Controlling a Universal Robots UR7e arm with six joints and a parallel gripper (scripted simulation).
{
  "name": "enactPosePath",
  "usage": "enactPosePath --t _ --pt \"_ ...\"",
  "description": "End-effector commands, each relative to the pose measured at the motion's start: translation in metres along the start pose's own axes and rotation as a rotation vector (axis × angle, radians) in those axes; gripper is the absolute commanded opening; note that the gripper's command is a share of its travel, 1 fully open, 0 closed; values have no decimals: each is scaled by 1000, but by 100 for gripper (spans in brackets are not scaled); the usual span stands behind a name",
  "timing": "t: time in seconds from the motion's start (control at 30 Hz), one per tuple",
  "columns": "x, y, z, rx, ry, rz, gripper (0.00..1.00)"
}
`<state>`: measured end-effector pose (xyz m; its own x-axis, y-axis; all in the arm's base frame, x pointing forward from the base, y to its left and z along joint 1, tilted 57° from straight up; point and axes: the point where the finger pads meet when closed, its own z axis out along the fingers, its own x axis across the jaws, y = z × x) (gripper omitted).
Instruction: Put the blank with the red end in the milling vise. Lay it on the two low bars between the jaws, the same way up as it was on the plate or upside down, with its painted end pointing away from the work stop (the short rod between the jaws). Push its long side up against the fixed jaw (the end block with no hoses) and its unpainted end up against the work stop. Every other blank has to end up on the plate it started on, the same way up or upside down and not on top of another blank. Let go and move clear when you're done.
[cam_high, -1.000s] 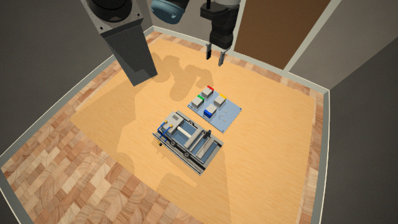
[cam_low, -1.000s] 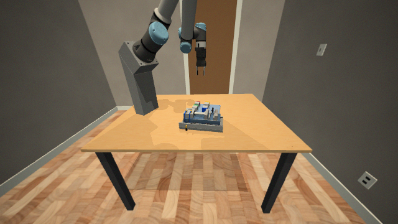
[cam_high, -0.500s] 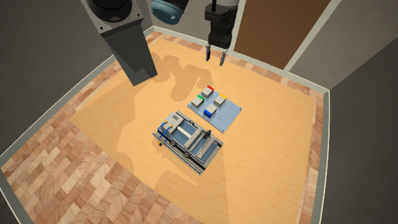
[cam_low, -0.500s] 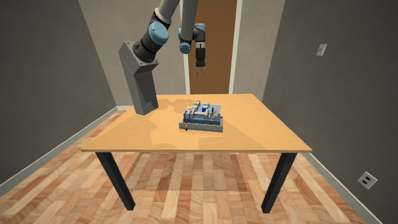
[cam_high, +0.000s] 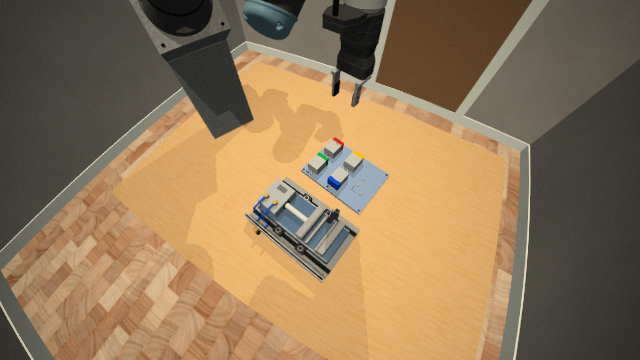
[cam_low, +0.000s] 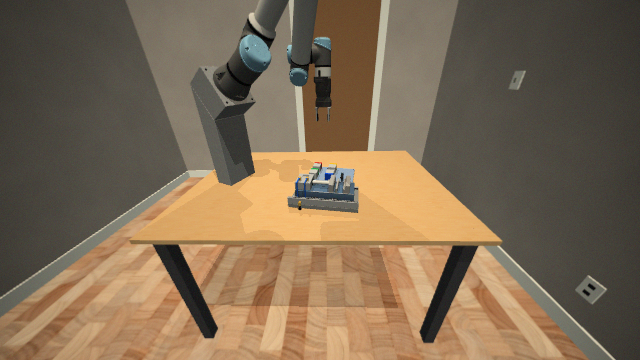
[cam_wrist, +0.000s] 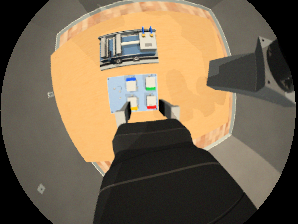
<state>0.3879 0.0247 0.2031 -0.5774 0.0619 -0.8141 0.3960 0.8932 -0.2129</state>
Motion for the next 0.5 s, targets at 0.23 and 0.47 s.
enactPosePath --t 0.23,0.47 --pt "0 0 0 0 0 8 100" --pt "0 0 0 0 0 8 100"
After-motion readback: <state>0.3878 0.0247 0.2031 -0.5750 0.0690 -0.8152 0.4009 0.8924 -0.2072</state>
